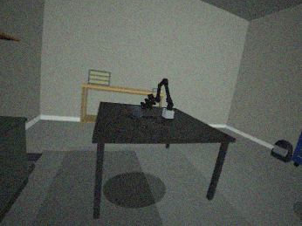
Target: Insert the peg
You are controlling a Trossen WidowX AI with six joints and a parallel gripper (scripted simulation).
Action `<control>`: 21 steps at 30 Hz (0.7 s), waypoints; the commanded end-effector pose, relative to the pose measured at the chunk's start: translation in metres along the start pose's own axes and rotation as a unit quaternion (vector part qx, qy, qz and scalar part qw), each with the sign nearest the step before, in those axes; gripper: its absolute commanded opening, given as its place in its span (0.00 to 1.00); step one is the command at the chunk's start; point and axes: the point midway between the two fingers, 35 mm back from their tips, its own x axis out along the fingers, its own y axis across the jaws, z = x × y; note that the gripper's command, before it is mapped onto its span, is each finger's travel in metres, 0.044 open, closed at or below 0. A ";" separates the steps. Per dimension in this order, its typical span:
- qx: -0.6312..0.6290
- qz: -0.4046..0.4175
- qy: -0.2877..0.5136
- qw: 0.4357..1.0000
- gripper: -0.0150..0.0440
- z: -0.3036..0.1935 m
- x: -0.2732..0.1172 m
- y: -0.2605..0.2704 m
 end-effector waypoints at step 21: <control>0.002 -0.003 0.000 1.000 0.25 0.000 0.014 -0.001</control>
